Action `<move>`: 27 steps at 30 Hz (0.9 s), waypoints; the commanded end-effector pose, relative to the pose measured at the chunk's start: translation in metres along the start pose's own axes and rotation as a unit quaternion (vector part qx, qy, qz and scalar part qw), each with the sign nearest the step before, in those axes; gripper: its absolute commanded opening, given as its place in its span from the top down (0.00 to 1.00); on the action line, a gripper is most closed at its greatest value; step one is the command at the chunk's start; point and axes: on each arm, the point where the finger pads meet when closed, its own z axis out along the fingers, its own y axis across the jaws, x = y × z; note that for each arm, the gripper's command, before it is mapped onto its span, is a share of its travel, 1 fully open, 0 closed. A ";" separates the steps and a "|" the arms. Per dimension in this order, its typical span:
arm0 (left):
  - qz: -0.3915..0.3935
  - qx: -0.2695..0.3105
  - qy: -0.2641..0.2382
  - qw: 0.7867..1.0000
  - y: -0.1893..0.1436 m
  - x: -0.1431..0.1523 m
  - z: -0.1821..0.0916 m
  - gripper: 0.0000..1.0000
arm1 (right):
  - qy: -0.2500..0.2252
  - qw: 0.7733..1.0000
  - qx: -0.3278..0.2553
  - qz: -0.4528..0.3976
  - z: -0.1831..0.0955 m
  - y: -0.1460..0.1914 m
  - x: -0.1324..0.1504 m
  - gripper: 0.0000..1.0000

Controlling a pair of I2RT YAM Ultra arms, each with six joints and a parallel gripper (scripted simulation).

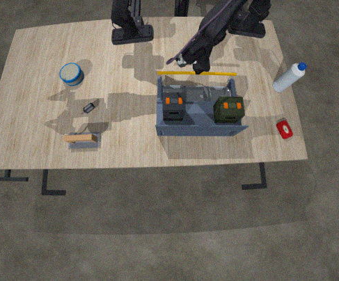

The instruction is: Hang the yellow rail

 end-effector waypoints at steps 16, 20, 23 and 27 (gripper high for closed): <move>0.004 -0.015 -0.014 1.000 0.006 -0.006 -0.012 1.00 | -0.007 1.000 0.013 0.003 -0.006 -0.007 -0.012 0.00; 0.004 -0.015 -0.013 1.000 0.006 -0.006 -0.010 1.00 | -0.007 1.000 0.013 0.003 -0.006 -0.007 -0.012 0.00; 0.004 -0.013 -0.011 1.000 0.005 -0.005 -0.006 1.00 | -0.007 1.000 0.013 0.003 -0.006 -0.007 -0.012 0.00; 0.003 -0.012 -0.010 1.000 0.006 -0.005 -0.004 1.00 | -0.007 1.000 0.013 0.003 -0.006 -0.007 -0.012 0.00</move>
